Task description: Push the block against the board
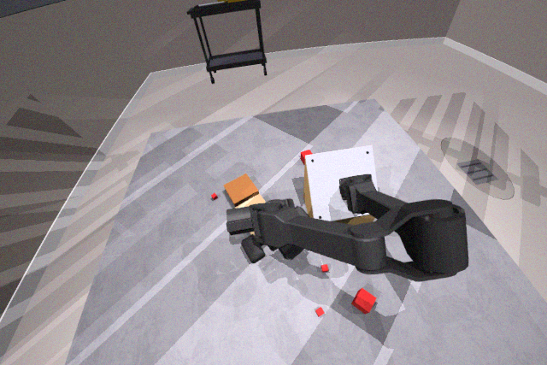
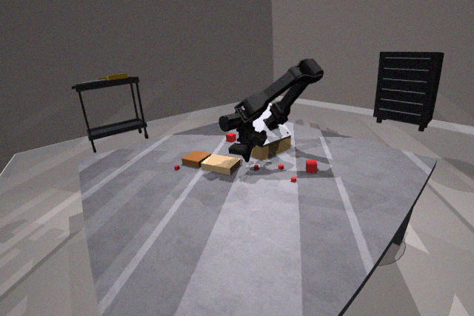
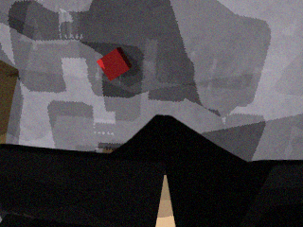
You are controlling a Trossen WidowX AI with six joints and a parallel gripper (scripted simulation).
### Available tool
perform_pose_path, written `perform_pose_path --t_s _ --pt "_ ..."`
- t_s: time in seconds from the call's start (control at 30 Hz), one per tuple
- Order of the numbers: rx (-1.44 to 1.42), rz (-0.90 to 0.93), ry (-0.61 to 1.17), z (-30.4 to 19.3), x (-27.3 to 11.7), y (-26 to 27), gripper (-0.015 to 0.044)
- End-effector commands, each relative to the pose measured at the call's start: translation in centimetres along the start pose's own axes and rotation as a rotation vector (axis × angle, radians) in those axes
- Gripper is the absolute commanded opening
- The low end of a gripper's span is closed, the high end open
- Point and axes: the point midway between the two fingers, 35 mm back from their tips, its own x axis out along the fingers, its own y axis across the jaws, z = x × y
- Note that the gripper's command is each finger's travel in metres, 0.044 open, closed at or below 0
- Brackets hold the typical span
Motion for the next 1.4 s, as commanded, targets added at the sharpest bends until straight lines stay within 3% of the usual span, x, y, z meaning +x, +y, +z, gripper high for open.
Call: perform_pose_path --t_s 0.0,0.17,1.37 --pt "-0.012 -0.007 -0.004 0.3 -1.5 -0.2 0.0" --pt "0.04 -0.006 -0.003 0.2 -1.5 -0.2 0.0" --pt "1.287 -0.007 0.001 -1.1 -1.6 0.0 0.0"
